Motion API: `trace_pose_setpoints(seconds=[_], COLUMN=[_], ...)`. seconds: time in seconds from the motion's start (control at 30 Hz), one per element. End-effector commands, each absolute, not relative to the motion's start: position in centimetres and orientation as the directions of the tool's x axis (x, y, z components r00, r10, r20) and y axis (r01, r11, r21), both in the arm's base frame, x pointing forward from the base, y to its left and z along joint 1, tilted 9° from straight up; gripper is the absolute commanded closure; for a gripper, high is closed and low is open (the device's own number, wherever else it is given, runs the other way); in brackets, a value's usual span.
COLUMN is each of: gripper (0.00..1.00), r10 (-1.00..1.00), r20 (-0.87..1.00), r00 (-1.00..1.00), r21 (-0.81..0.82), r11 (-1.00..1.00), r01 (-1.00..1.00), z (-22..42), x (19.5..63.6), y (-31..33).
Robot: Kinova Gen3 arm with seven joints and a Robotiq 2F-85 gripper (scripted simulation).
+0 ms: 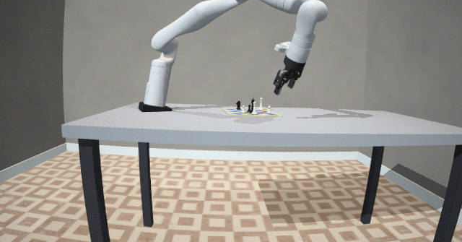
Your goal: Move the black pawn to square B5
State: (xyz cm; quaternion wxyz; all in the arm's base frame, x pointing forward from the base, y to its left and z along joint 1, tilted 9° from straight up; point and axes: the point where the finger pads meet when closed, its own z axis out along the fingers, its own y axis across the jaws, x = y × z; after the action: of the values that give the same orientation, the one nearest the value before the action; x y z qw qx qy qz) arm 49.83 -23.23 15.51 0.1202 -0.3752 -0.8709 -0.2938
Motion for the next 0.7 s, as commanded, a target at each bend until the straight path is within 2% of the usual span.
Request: trace_pose_setpoints(seconds=[0.0,0.17,0.67], gripper=[0.00,0.00,0.00], r10=[0.637,0.660,0.627], r20=[0.554,0.670,0.773], r00=[-0.535,-0.340,-0.103], r21=[0.368,0.276,0.135], r11=[0.389,0.203,-0.004], r01=[0.844,0.939,0.991], z=[12.2,9.6,6.6], x=[47.7,45.8,43.3], y=[-25.5,-27.3,-29.3])
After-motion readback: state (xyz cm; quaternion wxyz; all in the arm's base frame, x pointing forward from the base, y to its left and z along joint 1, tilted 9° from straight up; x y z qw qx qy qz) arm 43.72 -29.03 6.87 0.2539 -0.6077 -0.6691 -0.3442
